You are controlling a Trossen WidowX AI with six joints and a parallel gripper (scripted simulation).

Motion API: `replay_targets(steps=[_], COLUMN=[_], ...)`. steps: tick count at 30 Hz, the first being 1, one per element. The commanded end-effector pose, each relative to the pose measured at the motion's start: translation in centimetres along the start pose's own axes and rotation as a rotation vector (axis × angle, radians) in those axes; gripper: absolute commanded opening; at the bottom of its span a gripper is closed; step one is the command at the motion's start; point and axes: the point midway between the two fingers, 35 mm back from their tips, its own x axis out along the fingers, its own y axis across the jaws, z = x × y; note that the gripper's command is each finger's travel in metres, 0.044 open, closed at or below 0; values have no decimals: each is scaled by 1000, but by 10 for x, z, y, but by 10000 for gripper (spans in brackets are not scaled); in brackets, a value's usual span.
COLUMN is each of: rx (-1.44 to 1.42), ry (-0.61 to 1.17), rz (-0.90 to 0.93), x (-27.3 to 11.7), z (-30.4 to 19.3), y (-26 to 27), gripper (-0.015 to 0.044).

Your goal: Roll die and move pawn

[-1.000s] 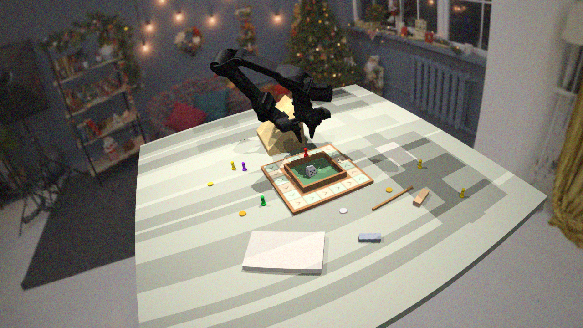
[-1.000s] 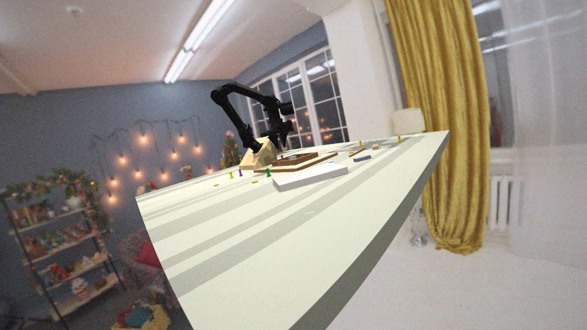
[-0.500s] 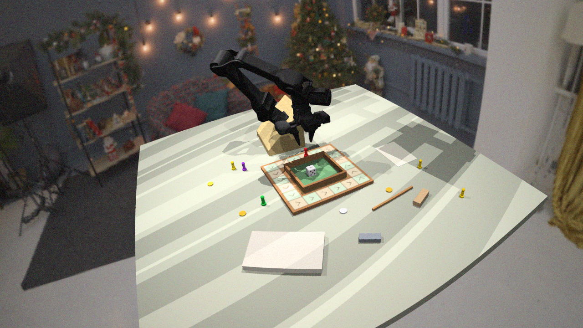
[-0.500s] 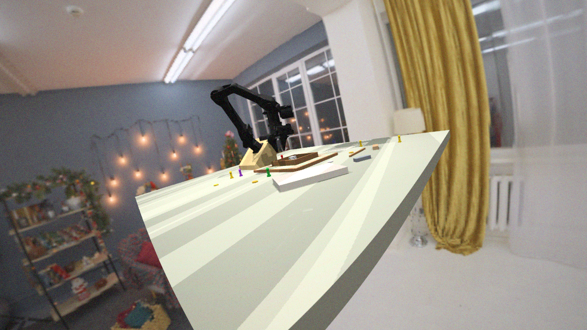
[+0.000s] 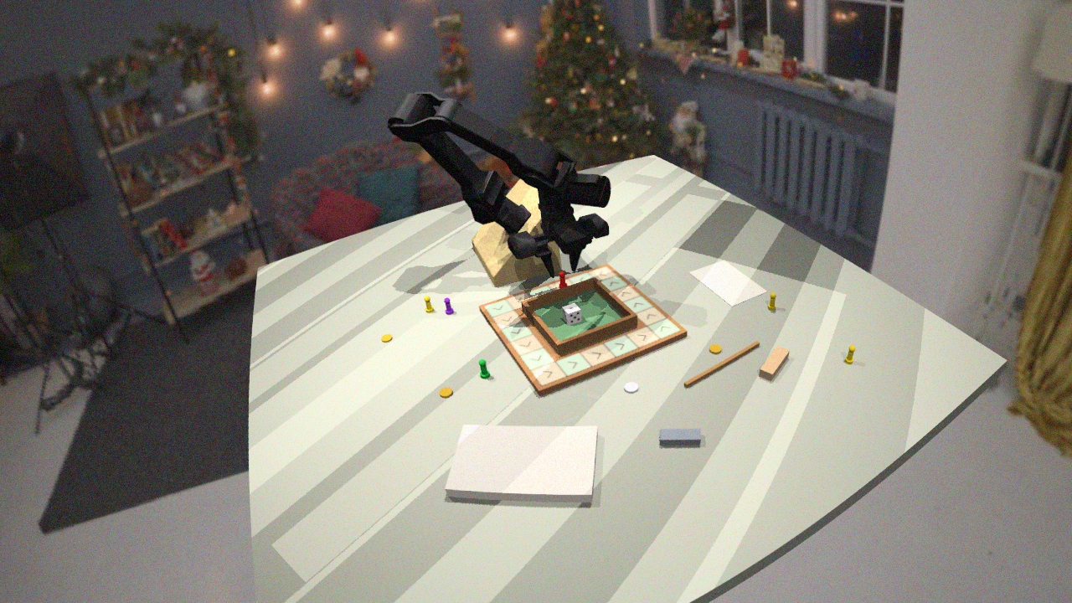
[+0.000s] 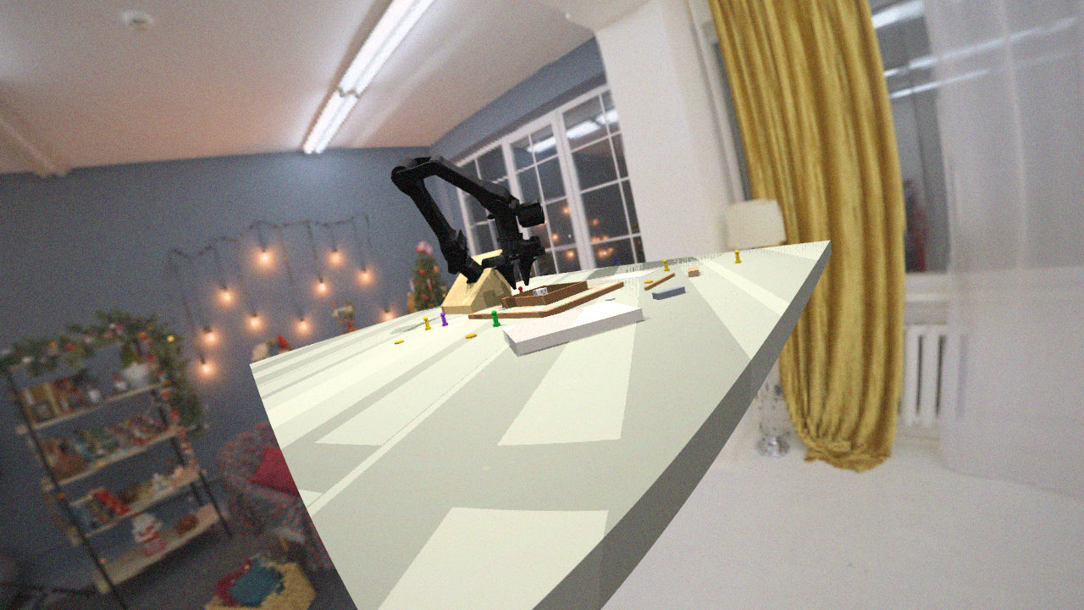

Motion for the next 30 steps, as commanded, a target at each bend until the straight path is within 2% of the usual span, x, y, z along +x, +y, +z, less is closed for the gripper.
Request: replay_targets(steps=[1, 12, 17, 27, 30], rx=[-8, -7, -7, -7, -8], ry=[1, 1, 1, 1, 1], rz=[-5, -7, -7, -7, -6], x=[7, 22, 22, 22, 18], z=[-1, -2, -2, -2, -1], y=[-1, -2, -2, -2, -1], gripper=[200, 200, 69, 2, 0])
